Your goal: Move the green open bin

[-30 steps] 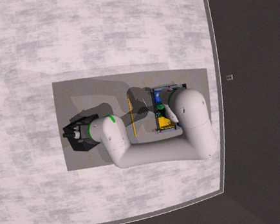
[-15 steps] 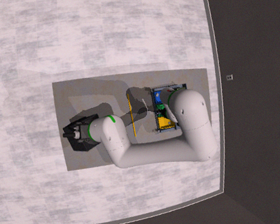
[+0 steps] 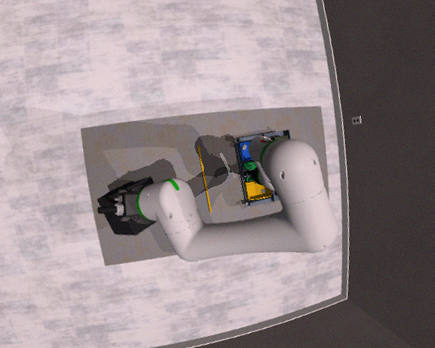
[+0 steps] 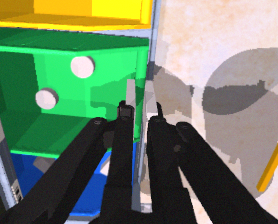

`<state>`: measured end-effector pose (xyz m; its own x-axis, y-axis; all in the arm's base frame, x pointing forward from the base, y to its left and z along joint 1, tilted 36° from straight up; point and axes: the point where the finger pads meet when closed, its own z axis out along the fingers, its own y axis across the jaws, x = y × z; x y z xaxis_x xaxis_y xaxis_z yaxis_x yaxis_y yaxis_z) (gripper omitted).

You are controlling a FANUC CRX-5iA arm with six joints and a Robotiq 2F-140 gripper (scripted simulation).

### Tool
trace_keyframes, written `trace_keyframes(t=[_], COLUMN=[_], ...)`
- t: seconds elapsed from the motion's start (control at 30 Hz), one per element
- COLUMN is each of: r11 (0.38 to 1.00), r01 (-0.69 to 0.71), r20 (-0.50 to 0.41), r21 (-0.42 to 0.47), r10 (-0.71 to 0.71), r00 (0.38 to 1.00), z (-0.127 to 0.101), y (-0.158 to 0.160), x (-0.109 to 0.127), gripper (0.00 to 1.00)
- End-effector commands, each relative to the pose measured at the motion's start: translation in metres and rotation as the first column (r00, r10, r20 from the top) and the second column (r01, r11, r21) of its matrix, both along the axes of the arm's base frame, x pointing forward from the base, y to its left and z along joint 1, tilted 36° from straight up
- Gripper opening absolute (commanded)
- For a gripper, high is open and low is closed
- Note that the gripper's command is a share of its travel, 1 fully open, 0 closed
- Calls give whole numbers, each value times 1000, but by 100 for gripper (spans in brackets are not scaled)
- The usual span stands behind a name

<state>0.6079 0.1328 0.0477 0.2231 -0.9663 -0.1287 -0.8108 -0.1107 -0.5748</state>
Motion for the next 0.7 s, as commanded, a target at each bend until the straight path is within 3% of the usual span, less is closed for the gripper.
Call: trace_keyframes(t=[0.0,0.67], r11=[1000,1000], r01=[0,0], r20=[1,1], r21=[0,0], r10=[0,0], r00=[1000,1000], z=[4,2], y=[-1,0], x=[-2,-1], gripper=[0,0])
